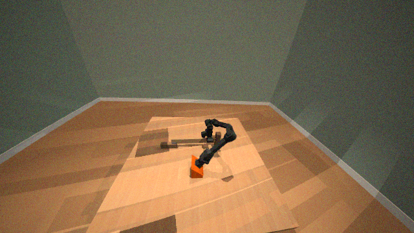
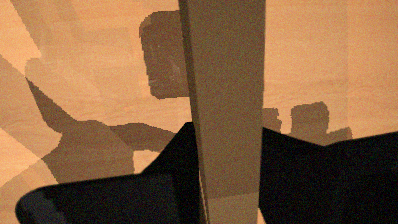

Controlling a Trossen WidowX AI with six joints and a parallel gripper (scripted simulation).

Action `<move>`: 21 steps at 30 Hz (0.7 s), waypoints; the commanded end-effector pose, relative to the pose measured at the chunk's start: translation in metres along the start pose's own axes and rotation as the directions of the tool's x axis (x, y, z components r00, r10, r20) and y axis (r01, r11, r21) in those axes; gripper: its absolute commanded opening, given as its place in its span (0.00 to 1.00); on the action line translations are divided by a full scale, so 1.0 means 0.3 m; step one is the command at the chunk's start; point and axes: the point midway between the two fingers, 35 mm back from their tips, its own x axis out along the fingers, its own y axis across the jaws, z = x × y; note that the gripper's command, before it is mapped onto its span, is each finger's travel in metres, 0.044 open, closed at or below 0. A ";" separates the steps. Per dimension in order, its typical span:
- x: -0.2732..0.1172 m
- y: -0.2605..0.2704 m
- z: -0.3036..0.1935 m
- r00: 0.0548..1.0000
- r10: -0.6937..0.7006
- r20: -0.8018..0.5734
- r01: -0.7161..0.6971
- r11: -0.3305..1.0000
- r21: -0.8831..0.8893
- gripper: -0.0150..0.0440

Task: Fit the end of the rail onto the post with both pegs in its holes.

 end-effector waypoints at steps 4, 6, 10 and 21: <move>-0.009 -0.001 -0.015 1.000 -0.008 0.000 0.008 1.000 0.000 0.25; -0.009 -0.001 -0.017 1.000 -0.008 0.000 0.008 1.000 0.000 0.25; -0.009 -0.001 -0.021 1.000 -0.008 0.000 0.008 1.000 0.000 0.25; -0.009 -0.001 -0.033 1.000 -0.008 0.000 0.008 1.000 0.000 0.25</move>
